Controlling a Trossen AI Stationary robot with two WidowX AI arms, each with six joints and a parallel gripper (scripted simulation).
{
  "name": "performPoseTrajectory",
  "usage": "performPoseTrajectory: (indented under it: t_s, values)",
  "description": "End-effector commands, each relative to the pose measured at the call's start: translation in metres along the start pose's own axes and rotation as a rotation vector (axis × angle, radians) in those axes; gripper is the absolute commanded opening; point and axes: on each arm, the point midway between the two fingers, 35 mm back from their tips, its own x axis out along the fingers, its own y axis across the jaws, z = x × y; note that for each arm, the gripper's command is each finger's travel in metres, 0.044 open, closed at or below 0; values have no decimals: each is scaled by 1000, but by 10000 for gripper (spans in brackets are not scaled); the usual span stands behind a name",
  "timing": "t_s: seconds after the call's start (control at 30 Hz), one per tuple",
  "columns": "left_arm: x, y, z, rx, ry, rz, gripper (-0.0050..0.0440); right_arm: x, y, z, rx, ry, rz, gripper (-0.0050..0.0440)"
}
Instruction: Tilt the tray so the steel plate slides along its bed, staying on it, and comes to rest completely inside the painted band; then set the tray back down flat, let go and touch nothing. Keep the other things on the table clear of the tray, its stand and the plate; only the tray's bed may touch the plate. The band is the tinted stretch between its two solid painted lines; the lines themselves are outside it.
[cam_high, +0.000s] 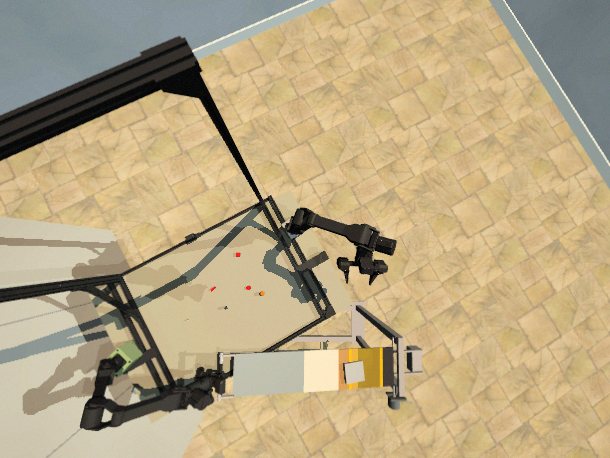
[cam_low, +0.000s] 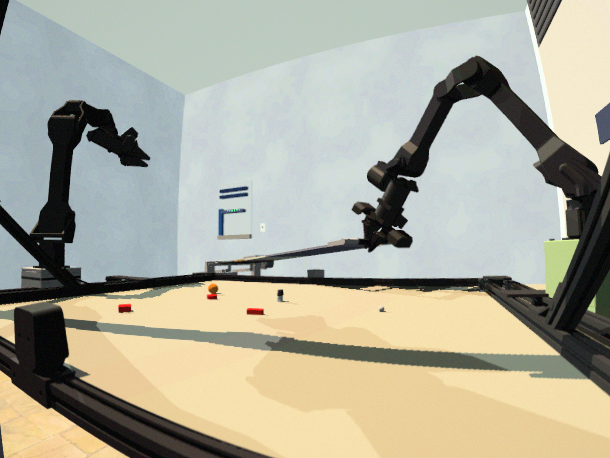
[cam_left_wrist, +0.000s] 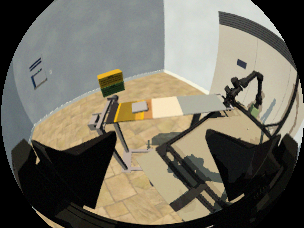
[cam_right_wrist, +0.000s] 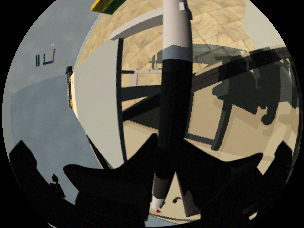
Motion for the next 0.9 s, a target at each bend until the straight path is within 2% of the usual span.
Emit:
performPoseTrajectory:
  t_s: [0.0,0.87]
  values:
    - [0,0,0,1,-2,-2,440,-10,15,1,-2,-4,32,0]
    - [0,0,0,1,-2,-2,440,-23,27,1,-2,-4,43,0]
